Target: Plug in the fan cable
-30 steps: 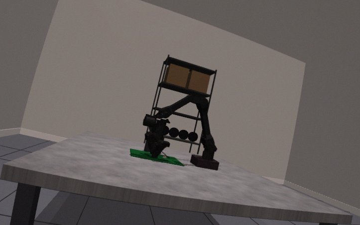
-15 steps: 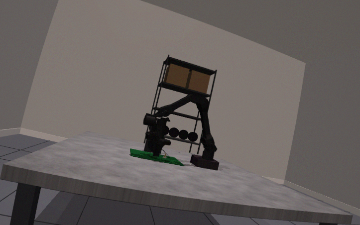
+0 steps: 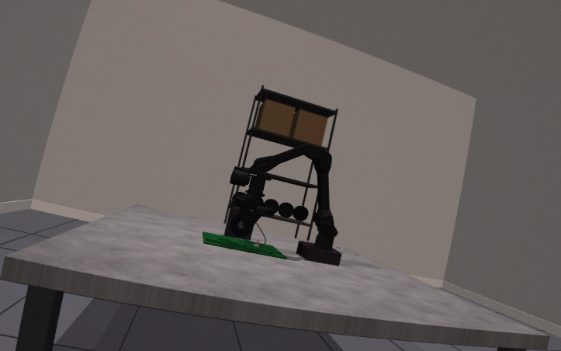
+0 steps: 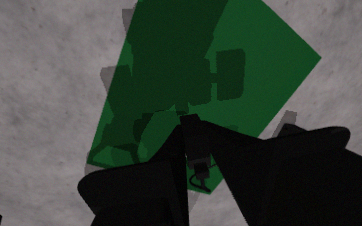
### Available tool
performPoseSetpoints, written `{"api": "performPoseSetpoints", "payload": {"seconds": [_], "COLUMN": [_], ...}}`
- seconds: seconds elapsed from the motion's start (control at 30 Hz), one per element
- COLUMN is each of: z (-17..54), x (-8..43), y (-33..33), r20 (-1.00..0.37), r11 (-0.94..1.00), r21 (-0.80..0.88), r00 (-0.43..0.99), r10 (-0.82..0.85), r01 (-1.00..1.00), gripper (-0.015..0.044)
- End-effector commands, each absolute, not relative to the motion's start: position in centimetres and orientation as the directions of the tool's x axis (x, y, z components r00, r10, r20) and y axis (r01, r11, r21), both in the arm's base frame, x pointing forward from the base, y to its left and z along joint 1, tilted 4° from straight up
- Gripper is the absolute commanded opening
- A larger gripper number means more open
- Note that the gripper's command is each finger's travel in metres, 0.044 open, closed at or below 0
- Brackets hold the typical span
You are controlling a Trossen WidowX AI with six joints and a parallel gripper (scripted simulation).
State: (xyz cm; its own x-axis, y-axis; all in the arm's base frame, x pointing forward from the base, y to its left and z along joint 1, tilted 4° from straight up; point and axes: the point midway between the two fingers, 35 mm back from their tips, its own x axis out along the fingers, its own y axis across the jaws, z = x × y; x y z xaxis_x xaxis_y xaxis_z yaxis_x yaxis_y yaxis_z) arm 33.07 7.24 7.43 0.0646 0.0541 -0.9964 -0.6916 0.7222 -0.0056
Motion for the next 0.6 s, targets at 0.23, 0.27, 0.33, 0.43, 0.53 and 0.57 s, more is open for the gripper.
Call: {"api": "performPoseSetpoints", "payload": {"seconds": [0.23,0.27,0.33,0.43,0.53,0.57], "z": [7.0,6.9,6.7,6.5,6.3,6.3], "x": [29.9,29.5,28.8,27.8,27.6,27.6], "y": [3.4,3.1,2.5,1.6,1.4,1.4], "r20": [-0.996,-0.996,-0.997,-0.997,-0.997,-0.997], "r11": [0.435,0.403,0.339,0.246,0.223,0.223], "r21": [-0.033,-0.035,-0.04,-0.046,-0.048,-0.048], "r00": [0.063,0.063,0.062,0.062,0.061,0.061], "r10": [0.056,0.056,0.055,0.055,0.054,0.054], "r01": [-0.9,-0.914,-0.94,-0.968,-0.974,-0.974], "gripper": [0.0,0.0,0.0,0.0,0.0,0.0]}}
